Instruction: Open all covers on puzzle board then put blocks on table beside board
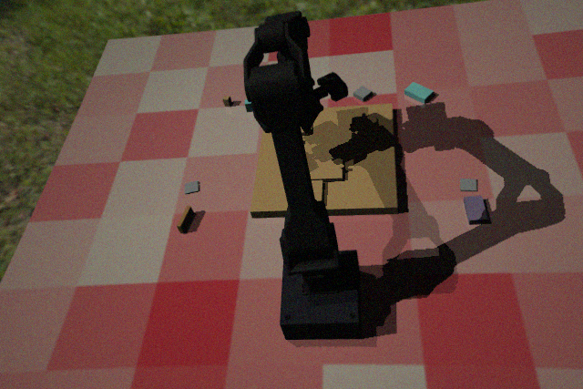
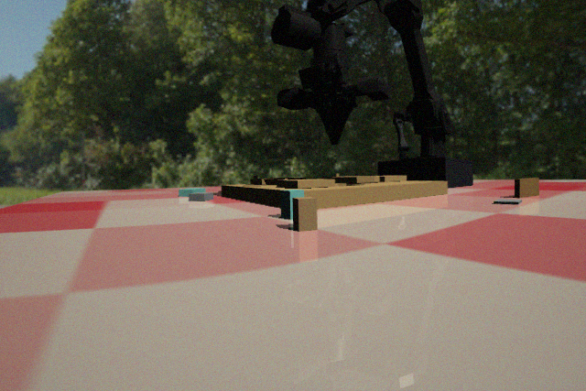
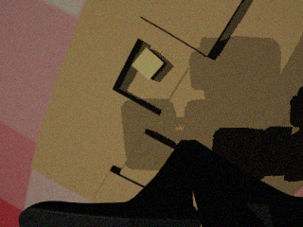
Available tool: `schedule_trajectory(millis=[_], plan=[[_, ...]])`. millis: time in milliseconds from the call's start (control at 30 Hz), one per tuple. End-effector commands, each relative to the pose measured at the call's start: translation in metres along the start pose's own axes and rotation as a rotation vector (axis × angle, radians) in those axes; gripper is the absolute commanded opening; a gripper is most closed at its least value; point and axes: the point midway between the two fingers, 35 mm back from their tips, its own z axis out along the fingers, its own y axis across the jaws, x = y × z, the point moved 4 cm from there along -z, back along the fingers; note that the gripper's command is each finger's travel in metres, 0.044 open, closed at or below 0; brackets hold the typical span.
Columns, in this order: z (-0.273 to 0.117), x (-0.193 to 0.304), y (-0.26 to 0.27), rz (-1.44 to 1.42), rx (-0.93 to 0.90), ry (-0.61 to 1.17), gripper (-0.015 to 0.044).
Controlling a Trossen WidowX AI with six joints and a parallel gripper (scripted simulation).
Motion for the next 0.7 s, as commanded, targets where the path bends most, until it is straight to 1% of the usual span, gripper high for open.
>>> schedule_trajectory(millis=[0,533,667], plan=[[-0.002,0.027,0.001,-0.208,0.003,0.008,0.0000],[0.004,0.119,0.017,-0.951,-0.003,0.017,0.0000],[0.006,0.127,0.020,-1.019,-0.004,0.018,0.0000]])
